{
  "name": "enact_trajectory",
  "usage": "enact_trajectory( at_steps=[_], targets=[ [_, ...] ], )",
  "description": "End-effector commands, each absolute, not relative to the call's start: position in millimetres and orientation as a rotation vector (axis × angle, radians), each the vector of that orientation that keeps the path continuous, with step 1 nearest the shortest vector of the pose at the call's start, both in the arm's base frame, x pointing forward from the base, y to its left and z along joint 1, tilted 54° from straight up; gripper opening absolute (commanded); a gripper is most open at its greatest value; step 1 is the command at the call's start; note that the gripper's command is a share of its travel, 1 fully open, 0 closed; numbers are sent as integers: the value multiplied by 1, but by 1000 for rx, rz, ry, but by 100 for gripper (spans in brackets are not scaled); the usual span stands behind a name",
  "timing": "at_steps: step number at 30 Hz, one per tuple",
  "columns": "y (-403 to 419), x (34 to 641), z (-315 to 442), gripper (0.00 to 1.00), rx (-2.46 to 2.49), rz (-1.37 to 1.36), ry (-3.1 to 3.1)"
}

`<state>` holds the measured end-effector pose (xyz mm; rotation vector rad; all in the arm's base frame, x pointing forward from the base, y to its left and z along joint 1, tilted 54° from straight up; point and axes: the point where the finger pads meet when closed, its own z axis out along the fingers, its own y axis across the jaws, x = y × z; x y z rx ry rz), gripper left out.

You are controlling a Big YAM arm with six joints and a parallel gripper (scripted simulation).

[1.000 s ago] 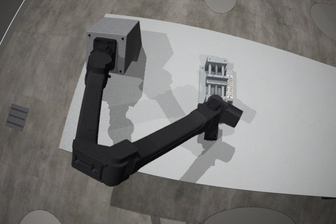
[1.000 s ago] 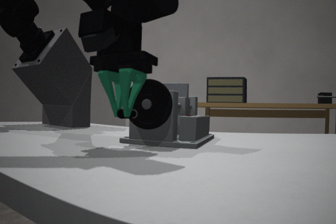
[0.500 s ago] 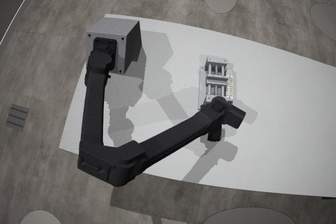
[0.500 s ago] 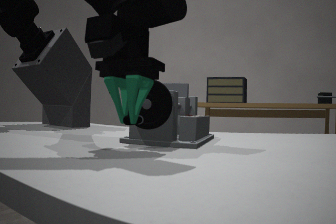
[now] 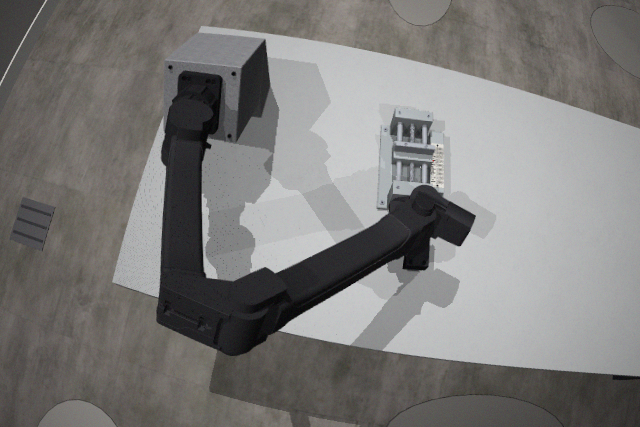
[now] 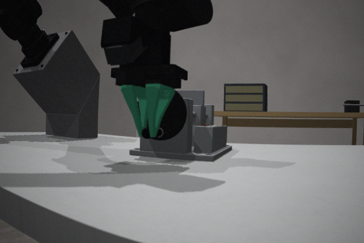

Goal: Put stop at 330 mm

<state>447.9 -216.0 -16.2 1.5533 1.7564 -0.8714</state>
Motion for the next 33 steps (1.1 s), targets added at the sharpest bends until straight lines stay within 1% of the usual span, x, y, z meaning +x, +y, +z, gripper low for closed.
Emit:
enact_trajectory(
  at_steps=[1, 9, 14, 33],
  targets=[
    [-225, 457, -23, 6, 1581, -876, 1740],
    [-203, 478, -21, 6, 1543, -855, 1764],
    [-212, 479, -20, 6, 1561, -852, 1740],
    [-193, 491, -16, 6, 1538, -847, 1762]
  ],
)
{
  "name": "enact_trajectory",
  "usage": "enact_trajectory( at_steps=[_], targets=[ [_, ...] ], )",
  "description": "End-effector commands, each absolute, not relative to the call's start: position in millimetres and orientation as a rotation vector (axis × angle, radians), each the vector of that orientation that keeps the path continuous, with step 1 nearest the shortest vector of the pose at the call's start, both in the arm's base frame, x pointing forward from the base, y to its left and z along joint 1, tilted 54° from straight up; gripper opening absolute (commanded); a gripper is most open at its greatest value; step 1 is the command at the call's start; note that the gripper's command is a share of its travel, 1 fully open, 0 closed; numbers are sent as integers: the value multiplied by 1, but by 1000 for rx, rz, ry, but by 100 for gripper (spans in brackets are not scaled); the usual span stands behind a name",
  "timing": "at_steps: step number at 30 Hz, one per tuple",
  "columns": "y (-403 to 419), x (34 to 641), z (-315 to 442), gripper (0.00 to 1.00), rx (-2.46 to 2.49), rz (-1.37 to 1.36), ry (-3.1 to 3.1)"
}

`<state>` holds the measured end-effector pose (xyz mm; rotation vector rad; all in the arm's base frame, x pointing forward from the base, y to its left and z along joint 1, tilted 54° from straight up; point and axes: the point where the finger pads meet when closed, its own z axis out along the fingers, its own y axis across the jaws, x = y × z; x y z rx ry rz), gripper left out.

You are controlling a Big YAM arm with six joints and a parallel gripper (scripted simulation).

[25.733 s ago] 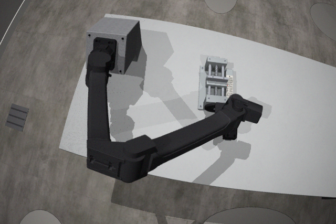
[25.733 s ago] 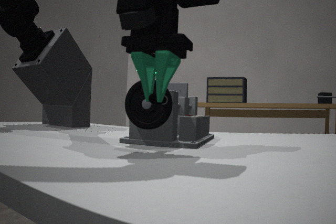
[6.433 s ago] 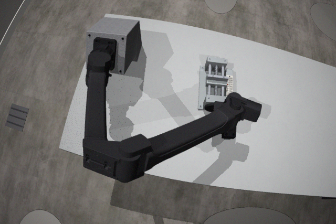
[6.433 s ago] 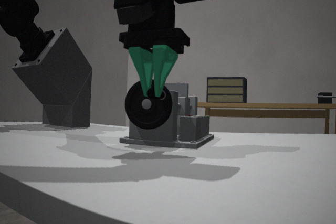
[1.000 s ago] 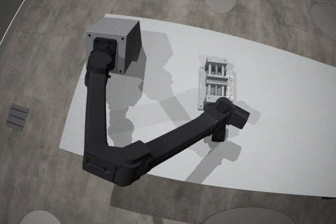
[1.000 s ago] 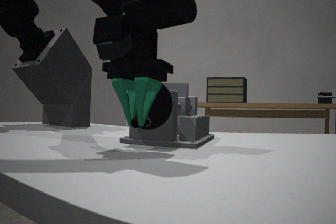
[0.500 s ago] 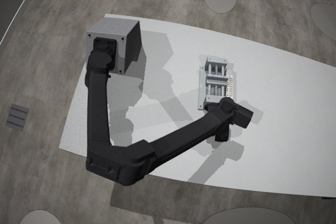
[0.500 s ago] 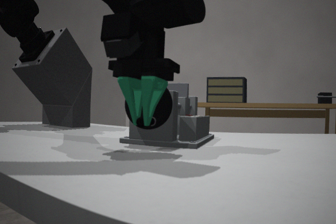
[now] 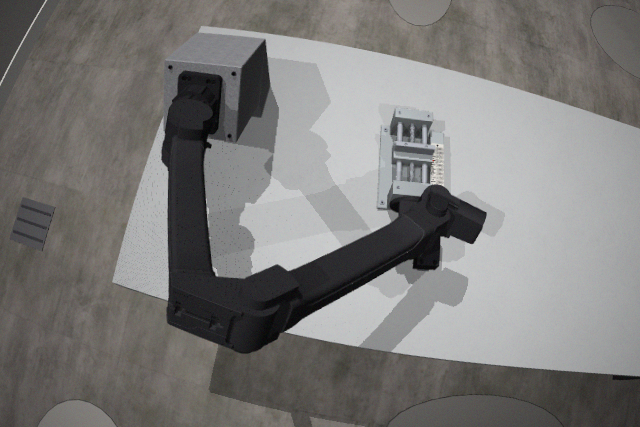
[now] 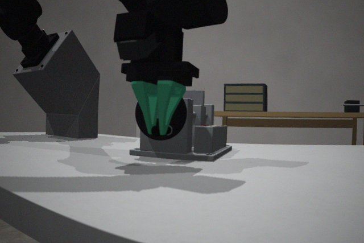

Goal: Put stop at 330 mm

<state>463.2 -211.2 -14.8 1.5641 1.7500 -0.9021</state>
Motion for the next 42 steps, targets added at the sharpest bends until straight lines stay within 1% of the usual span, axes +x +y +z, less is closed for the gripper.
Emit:
enact_trajectory(
  at_steps=[1, 42],
  targets=[
    [-192, 491, -16, 6, 1539, -849, 1762],
    [-172, 504, -1, 6, 1540, -845, 1760]
  ],
)
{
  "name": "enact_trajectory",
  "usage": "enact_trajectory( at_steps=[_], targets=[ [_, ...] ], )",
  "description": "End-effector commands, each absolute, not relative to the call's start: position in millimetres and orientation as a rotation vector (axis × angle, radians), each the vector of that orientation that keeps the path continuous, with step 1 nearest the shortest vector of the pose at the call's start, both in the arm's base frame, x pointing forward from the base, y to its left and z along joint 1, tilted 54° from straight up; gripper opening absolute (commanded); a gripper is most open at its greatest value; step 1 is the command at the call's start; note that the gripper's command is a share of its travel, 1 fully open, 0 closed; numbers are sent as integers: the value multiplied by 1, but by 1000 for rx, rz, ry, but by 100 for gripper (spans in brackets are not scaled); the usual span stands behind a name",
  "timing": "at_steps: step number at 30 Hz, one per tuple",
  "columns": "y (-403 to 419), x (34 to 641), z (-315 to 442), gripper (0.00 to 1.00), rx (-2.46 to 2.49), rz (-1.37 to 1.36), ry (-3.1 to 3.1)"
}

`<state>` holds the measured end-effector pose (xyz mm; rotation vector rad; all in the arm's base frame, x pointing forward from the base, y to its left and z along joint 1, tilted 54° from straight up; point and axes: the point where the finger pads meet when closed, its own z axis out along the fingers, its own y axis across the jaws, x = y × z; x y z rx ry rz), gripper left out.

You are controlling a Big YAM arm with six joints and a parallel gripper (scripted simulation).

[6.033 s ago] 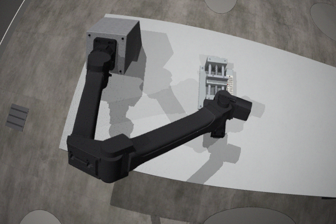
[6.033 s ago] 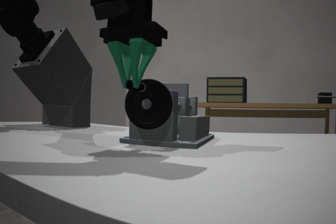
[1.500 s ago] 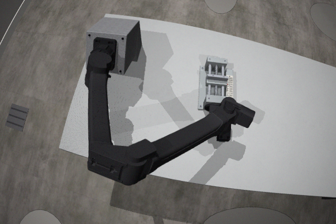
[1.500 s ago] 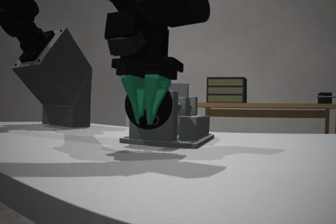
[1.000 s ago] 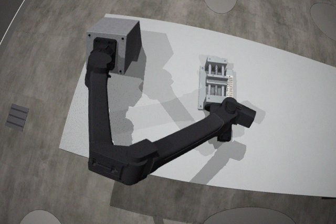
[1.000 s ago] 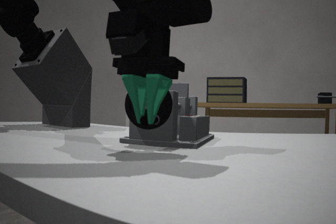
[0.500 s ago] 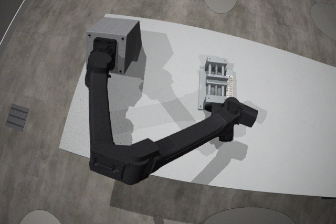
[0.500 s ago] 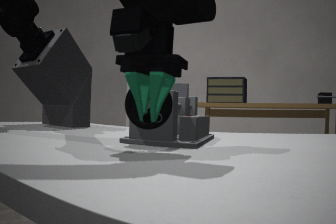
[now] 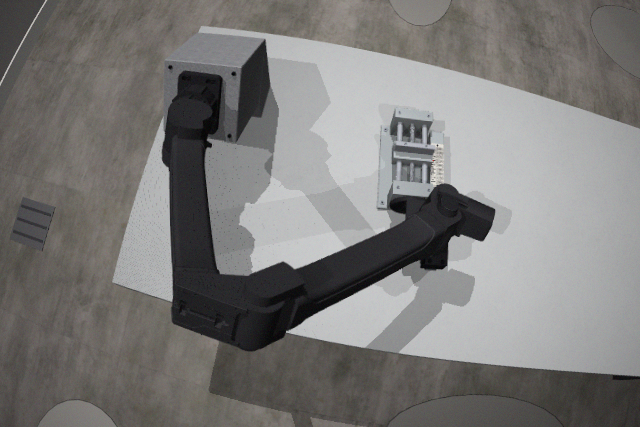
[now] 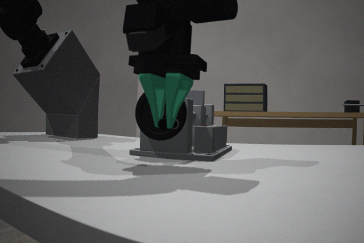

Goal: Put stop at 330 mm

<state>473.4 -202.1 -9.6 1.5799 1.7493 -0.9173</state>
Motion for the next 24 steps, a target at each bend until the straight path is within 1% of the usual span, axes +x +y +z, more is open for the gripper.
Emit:
enact_trajectory(
  at_steps=[1, 24],
  targets=[
    [-171, 506, 4, 6, 1541, -838, 1754],
    [-157, 504, 20, 6, 1545, -819, 1738]
  ],
)
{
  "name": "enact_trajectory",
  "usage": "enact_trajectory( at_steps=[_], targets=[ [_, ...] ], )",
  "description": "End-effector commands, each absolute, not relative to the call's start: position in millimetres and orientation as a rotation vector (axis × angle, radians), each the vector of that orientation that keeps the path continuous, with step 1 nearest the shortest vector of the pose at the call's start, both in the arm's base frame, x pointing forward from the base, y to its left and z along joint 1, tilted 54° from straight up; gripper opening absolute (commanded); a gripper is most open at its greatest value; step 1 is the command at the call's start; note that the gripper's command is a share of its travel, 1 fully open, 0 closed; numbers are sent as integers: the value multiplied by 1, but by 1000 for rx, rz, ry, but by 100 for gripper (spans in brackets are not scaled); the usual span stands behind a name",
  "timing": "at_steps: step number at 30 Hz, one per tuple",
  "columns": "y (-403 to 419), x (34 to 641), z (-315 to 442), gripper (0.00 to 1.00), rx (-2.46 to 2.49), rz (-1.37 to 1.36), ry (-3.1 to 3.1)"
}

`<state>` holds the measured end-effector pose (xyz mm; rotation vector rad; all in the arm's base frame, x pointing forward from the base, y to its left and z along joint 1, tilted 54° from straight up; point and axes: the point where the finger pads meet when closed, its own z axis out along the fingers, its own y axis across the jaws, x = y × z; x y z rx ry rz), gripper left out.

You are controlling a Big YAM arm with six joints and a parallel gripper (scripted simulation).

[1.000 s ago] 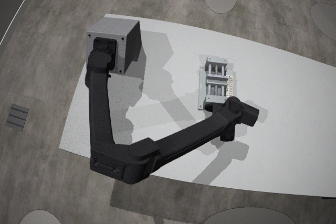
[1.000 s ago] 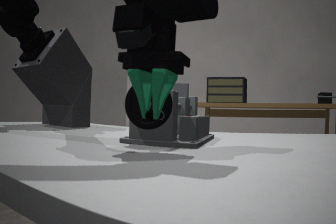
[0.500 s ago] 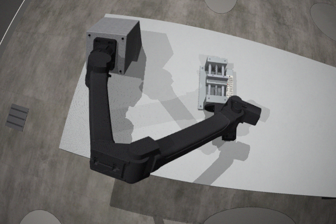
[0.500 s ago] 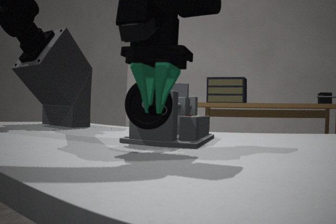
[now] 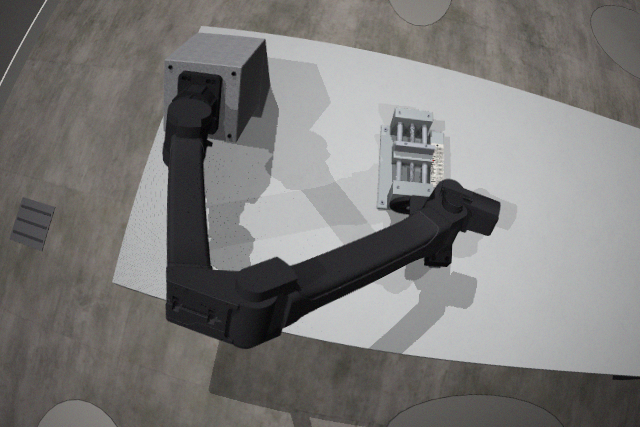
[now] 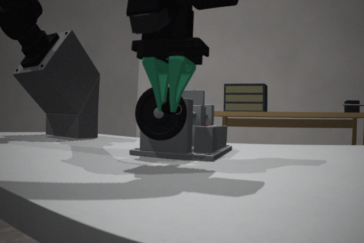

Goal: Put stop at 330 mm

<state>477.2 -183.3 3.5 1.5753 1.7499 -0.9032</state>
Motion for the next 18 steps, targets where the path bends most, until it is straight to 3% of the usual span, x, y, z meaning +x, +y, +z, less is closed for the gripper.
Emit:
enact_trajectory(
  at_steps=[1, 18],
  targets=[
    [-157, 504, 22, 6, 1545, -817, 1737],
    [-145, 478, 29, 6, 1543, -839, 1754]
  ],
)
